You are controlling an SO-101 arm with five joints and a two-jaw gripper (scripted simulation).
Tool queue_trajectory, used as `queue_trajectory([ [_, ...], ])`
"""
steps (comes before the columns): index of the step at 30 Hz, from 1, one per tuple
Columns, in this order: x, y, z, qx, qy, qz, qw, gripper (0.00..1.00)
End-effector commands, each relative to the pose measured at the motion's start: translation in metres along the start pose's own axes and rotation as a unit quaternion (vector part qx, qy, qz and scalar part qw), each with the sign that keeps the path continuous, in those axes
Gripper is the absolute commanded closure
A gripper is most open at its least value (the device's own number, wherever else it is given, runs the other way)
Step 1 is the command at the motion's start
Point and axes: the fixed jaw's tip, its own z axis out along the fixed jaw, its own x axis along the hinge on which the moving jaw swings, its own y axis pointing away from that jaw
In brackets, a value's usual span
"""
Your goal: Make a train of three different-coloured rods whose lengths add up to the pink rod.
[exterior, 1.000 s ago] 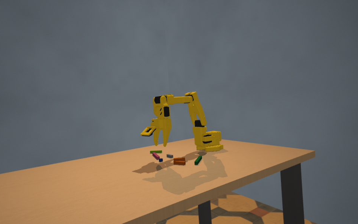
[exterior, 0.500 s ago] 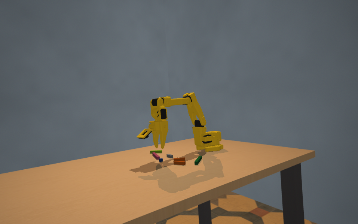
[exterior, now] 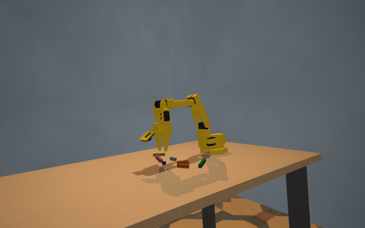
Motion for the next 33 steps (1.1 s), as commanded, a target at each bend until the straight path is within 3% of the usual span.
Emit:
queue_trajectory([
  [1,-0.0079,-0.0007,-0.0140,-0.001,-0.038,0.004,0.999,0.81],
  [3,-0.0087,-0.0024,-0.0200,-0.001,-0.049,0.012,0.999,0.81],
  [19,-0.0087,-0.0024,-0.0200,-0.001,-0.049,0.012,0.999,0.81],
  [33,-0.0101,-0.0025,-0.0139,-0.001,-0.049,0.012,0.999,0.81],
])
